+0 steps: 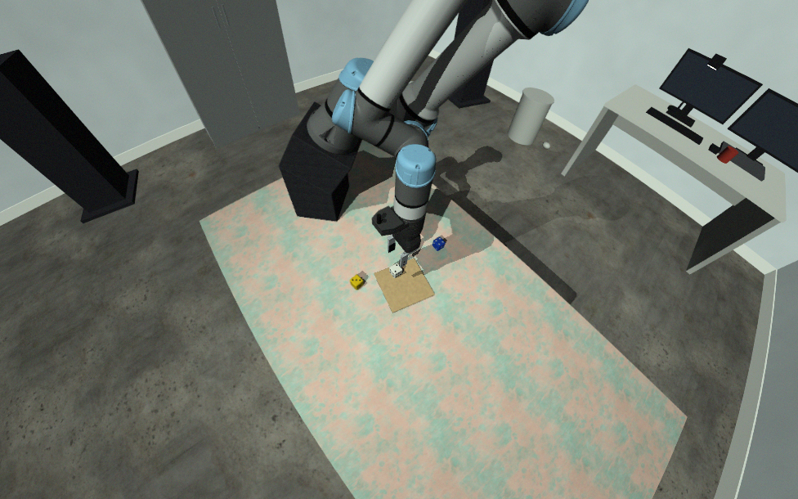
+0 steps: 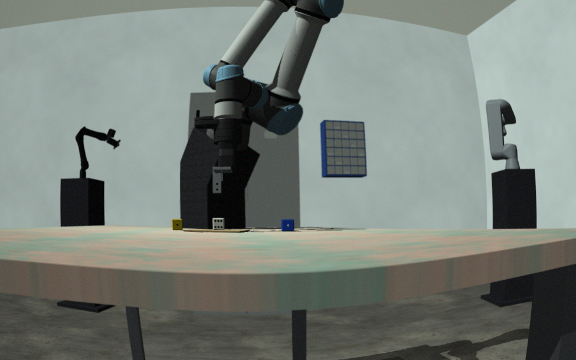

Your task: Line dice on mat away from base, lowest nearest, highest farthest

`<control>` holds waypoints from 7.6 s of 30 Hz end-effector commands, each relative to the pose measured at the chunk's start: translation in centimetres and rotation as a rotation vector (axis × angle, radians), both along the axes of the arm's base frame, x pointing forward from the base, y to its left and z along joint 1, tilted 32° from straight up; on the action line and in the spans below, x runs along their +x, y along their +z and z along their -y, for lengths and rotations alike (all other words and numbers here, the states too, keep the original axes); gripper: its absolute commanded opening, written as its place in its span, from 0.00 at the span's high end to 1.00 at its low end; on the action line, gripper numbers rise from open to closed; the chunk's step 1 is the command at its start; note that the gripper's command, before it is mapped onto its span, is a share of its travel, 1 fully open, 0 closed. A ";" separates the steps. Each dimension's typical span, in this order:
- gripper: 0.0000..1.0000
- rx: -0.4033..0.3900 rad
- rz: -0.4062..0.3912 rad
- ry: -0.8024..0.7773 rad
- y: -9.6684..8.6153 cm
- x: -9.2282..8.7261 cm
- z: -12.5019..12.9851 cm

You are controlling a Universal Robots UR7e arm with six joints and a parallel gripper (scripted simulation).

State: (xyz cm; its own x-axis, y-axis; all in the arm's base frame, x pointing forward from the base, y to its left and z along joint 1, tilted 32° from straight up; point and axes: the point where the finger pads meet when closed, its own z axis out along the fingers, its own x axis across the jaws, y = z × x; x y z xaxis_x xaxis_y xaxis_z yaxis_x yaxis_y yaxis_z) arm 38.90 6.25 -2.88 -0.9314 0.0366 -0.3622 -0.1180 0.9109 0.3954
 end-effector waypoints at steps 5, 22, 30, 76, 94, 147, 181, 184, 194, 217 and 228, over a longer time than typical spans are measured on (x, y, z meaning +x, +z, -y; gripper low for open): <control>0.00 0.000 0.001 0.000 0.0 0.0 0.0; 0.00 0.021 -0.027 -0.056 -0.3 0.0 0.6; 0.00 0.102 -0.129 -0.262 -1.5 0.0 2.7; 0.13 0.480 -0.571 -1.174 -6.4 -1.4 10.5; 0.13 0.480 -0.571 -1.174 -6.4 -1.4 10.5; 0.13 0.479 -0.571 -1.175 -9.2 -0.3 9.1; 0.13 0.479 -0.571 -1.175 -10.8 0.4 8.3; 0.13 0.479 -0.571 -1.175 -10.8 0.4 8.3; 0.13 0.479 -0.571 -1.175 -10.8 0.4 8.3; 0.13 0.479 -0.571 -1.175 -11.1 0.5 8.2; 0.13 0.479 -0.571 -1.175 -12.5 1.1 7.5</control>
